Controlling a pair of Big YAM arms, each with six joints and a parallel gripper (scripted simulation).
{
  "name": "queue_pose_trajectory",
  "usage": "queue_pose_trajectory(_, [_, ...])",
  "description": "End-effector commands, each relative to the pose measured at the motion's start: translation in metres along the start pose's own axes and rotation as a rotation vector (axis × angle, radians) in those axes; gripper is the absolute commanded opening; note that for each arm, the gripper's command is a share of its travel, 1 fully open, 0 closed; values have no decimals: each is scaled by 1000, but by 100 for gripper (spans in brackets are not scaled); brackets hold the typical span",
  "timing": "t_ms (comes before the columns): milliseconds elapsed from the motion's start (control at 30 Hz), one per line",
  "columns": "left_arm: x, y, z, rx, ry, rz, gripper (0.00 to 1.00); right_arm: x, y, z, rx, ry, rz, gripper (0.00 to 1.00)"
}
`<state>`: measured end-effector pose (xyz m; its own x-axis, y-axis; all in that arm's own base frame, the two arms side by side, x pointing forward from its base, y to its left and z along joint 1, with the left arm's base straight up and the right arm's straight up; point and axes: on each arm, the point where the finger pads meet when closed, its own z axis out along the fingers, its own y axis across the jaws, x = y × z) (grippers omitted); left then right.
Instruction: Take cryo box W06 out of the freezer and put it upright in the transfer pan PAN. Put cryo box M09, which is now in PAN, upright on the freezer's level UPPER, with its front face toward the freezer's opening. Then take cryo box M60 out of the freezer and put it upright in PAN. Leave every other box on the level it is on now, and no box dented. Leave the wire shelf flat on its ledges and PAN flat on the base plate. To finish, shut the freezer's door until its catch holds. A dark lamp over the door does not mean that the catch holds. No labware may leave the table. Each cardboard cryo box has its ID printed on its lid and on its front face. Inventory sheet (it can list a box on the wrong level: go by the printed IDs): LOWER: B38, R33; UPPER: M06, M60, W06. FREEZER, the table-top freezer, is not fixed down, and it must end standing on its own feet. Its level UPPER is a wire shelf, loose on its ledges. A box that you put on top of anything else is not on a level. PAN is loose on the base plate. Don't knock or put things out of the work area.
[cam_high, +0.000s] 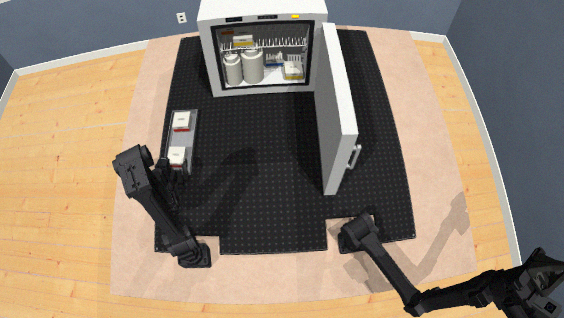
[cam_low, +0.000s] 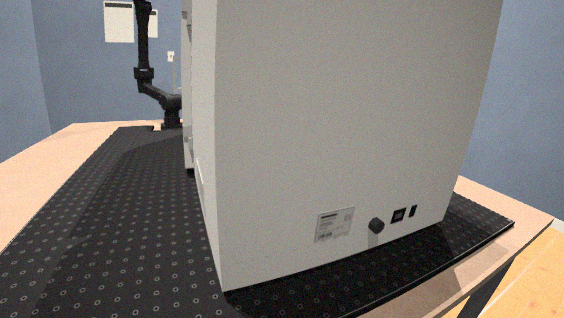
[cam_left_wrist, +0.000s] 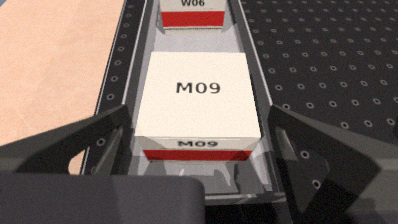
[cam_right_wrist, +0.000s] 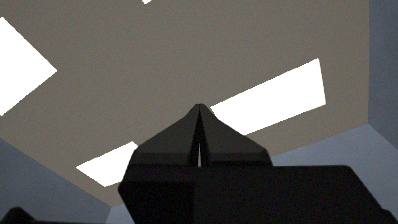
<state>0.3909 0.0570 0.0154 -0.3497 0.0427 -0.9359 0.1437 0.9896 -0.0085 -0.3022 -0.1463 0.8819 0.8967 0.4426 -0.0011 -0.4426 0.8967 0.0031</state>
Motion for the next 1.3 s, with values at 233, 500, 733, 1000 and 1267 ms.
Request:
queue_pose_trajectory(233, [5,9,9,-13,-33,27,100,14,0,3,-3,31,-11,0])
queue_pose_trajectory(500, [6,1,7,-5,-24,16,77,14,0,3,-3,31,-11,0])
queue_pose_trajectory(733, [6,1,6,-4,-24,15,77,14,0,3,-3,31,-11,0])
queue_pose_trajectory(1000, [6,1,6,-4,-24,15,77,14,0,3,-3,31,-11,0])
queue_pose_trajectory(1267, [6,1,6,-4,-24,15,77,14,0,3,-3,31,-11,0])
